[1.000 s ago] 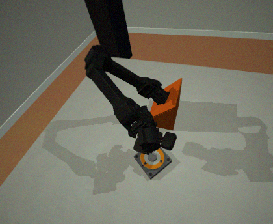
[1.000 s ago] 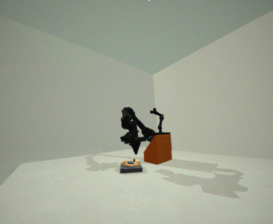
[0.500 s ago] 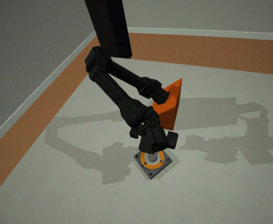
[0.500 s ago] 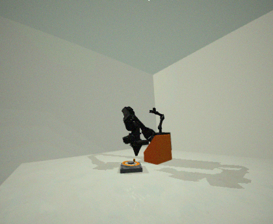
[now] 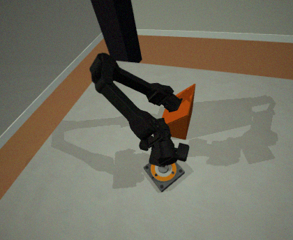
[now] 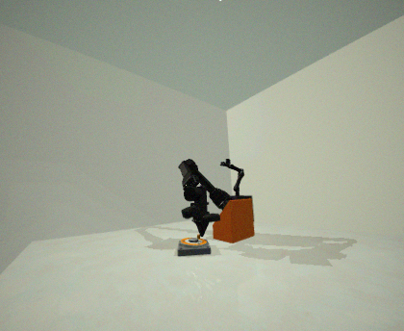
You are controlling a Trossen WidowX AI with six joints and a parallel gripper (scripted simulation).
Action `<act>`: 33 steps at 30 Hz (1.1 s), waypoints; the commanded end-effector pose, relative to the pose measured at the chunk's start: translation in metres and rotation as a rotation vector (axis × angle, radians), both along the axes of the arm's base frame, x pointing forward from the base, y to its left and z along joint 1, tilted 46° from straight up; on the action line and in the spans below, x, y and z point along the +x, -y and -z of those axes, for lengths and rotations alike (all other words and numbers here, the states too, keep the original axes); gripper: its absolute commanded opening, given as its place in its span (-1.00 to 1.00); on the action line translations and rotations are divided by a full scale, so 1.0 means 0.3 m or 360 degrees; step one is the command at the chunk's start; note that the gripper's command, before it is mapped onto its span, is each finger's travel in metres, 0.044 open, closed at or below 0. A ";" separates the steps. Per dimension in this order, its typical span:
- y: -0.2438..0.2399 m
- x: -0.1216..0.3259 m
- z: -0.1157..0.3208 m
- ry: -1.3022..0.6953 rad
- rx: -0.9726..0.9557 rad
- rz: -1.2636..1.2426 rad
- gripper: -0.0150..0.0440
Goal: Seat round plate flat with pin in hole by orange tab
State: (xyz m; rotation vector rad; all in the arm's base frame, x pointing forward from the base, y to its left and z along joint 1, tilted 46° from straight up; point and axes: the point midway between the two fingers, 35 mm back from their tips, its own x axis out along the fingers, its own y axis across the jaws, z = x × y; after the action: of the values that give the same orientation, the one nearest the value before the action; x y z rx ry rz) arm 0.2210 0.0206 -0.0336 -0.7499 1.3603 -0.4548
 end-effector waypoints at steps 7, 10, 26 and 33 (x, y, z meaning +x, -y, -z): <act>0.033 0.022 -0.032 0.0005 -0.0003 0.0000 -0.49; 0.042 0.030 -0.040 0.0006 -0.0003 0.0000 -0.49; 0.065 0.071 -0.073 0.0007 -0.0005 0.0000 -0.49; 0.070 0.093 -0.084 0.0007 -0.0005 0.0000 -0.49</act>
State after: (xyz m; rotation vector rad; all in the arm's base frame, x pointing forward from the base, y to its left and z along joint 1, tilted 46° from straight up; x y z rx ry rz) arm 0.2433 0.0012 -0.0113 -0.7546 1.3630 -0.4529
